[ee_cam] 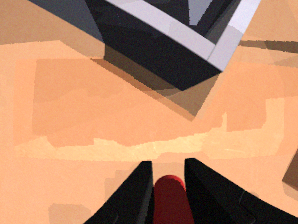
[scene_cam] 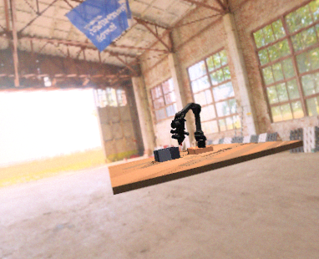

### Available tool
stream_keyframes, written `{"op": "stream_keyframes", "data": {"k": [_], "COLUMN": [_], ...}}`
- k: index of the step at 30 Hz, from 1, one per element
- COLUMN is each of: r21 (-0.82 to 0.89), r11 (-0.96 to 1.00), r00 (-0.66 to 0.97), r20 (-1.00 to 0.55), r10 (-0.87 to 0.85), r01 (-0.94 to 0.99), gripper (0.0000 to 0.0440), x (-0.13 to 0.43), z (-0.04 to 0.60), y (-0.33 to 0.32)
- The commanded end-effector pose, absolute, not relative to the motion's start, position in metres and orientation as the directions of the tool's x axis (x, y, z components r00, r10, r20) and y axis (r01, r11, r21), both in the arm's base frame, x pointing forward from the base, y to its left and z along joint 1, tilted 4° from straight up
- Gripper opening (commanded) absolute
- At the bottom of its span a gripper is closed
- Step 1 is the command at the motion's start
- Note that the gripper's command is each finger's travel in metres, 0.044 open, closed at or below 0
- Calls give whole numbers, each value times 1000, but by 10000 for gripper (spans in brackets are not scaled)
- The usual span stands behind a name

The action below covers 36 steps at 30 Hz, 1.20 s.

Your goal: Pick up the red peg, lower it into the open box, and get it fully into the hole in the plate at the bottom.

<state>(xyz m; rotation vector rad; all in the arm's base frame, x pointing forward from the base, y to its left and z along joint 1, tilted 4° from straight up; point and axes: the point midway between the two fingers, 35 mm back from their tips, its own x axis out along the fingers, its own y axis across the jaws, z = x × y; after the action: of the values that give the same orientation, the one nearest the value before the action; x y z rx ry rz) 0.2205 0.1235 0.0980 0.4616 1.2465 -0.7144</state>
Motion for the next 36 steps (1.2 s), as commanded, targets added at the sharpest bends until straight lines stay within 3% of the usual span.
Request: {"op": "stream_keyframes", "data": {"k": [1,20,36], "r21": [-43,-15,-25], "r11": [663,552,605], "r00": [170,184,160], "r20": [-952,-935,-955], "r10": [-253,-304,-250], "r01": [748,834,795], "gripper": [0,0,0], "x": [237,302,339], "z": [107,109,77], "y": [112,40,-10]}}
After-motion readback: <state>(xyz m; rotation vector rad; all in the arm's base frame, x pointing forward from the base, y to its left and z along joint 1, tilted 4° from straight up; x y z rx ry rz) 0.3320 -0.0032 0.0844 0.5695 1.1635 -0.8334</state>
